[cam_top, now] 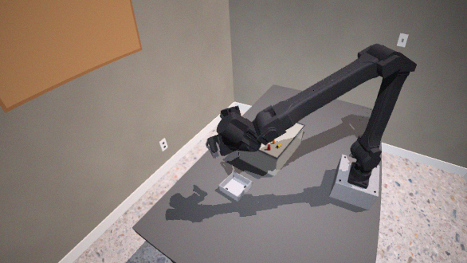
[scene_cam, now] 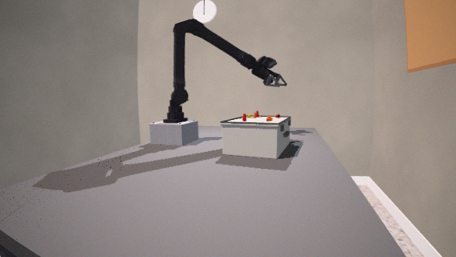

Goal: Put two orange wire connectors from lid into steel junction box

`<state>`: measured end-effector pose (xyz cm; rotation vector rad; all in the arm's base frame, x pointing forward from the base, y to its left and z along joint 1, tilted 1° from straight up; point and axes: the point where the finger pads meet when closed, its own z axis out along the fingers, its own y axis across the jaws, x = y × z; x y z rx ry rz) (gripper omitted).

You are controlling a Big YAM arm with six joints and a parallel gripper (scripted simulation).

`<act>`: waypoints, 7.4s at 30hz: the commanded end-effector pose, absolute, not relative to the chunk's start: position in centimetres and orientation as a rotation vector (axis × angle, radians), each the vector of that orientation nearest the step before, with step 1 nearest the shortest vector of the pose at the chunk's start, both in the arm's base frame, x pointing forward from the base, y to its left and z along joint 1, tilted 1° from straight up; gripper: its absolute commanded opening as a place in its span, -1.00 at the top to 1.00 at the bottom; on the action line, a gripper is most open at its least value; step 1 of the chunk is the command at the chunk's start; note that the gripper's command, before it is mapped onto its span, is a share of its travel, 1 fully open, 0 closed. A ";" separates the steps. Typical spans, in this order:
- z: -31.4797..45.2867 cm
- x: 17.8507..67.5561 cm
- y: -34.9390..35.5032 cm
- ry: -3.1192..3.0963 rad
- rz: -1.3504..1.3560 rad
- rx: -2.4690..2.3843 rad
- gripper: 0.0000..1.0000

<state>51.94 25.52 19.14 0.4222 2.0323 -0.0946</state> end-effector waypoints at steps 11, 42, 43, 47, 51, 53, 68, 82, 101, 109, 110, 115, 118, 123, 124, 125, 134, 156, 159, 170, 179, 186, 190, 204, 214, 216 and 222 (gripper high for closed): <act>22.6 54.9 22.0 2.216 -0.332 -0.005 -1.00; 22.7 53.3 12.6 2.517 -0.487 -1.098 -1.00; 22.7 52.8 11.8 2.523 -0.468 -1.200 -1.00; 22.7 52.0 10.4 2.523 -0.415 -1.393 -1.00; 23.1 51.0 9.2 2.501 -0.352 -1.555 -1.00; 23.4 50.6 8.7 2.485 -0.320 -1.625 -1.00; 25.6 47.4 5.9 2.320 -0.070 -2.015 -1.00; 25.6 47.1 6.3 2.294 -0.050 -2.054 -1.00; 25.6 47.1 6.6 2.300 -0.050 -2.049 -1.00; 25.6 47.1 6.6 2.301 -0.050 -2.048 -1.00; 25.6 47.1 6.6 2.301 -0.050 -2.048 -1.00; 25.6 47.1 6.6 2.301 -0.050 -2.048 -1.00; 25.6 47.1 6.6 2.301 -0.050 -2.048 -1.00; 25.6 47.1 6.6 2.301 -0.050 -2.048 -1.00; 25.6 47.1 6.6 2.301 -0.050 -2.048 -1.00; 25.6 47.1 6.6 2.301 -0.050 -2.048 -1.00; 25.6 47.1 6.6 2.301 -0.050 -2.048 -1.00; 25.6 47.1 6.6 2.301 -0.050 -2.048 1.00; 25.6 47.1 6.6 2.301 -0.050 -2.048 1.00; 25.6 47.1 6.6 2.301 -0.050 -2.048 1.00; 25.6 47.1 6.6 2.301 -0.050 -2.048 1.00; 21.0 48.5 2.3 2.537 -0.022 -1.792 0.51; 19.1 48.7 0.4 2.629 -0.010 -1.679 0.51; 12.4 49.7 -8.5 2.947 0.004 -1.052 0.51; 8.9 49.3 -13.7 3.056 0.006 -0.664 0.51; 9.1 49.7 -13.7 3.050 0.001 -0.663 0.51; 10.7 50.3 -13.2 3.015 -0.025 -0.676 0.51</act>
